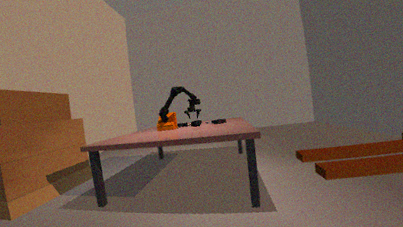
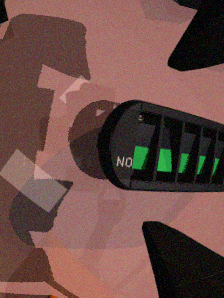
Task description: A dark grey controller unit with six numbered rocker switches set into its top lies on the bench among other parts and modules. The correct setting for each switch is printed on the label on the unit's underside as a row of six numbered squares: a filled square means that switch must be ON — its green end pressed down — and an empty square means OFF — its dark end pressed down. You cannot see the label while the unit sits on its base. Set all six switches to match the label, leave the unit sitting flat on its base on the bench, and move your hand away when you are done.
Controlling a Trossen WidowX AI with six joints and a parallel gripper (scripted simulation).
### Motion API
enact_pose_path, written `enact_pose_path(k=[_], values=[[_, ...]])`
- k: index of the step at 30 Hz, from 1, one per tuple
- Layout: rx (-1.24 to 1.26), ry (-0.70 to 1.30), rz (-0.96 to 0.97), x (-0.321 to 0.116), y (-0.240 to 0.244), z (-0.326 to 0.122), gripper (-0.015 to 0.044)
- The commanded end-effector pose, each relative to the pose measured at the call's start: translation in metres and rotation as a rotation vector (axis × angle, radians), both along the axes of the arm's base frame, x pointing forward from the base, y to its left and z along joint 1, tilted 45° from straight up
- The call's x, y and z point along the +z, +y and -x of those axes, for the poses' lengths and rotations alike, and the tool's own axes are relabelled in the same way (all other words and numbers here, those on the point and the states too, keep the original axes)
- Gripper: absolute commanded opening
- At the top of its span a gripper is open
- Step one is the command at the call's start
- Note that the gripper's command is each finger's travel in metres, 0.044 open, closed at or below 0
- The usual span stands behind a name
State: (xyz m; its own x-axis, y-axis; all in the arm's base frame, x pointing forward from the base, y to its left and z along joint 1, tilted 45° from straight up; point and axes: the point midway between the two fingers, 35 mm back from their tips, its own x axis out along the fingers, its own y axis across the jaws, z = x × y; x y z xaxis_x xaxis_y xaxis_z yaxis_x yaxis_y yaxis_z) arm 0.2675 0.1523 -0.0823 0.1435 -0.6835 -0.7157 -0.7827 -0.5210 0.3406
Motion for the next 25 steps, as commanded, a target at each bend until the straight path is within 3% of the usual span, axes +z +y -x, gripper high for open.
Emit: enact_pose_path(k=[1,6,16,25], values=[[-0.004,-0.002,-0.005,0.007,0.009,0.001,0.0387],[0.001,0.001,-0.003,0.056,0.053,0.012,0.0256],[0.001,0.001,-0.003,0.058,0.054,0.013,0.0],[0.001,0.001,-0.003,0.058,0.054,0.013,0.0]])
